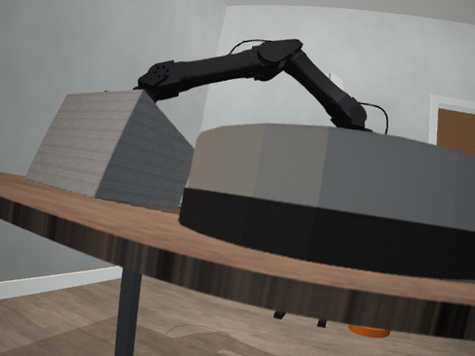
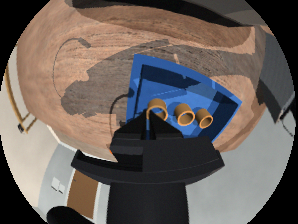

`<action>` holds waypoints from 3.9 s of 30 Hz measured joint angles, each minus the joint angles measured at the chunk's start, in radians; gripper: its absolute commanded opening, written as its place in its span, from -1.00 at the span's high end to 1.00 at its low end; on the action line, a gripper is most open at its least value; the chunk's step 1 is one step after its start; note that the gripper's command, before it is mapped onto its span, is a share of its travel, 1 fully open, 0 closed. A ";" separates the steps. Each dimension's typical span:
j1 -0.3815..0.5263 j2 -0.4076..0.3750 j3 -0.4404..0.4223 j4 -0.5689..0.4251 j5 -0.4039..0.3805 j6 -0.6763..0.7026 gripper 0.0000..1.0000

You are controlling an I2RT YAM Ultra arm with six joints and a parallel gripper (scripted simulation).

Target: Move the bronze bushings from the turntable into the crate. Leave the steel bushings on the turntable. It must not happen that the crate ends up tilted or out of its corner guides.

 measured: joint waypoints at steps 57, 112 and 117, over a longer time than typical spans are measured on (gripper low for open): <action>0.000 0.000 0.000 0.000 0.000 0.000 0.72; -0.056 -0.131 0.156 -0.309 -0.006 -0.059 0.72; -0.056 -0.131 0.156 -0.310 -0.006 -0.059 0.72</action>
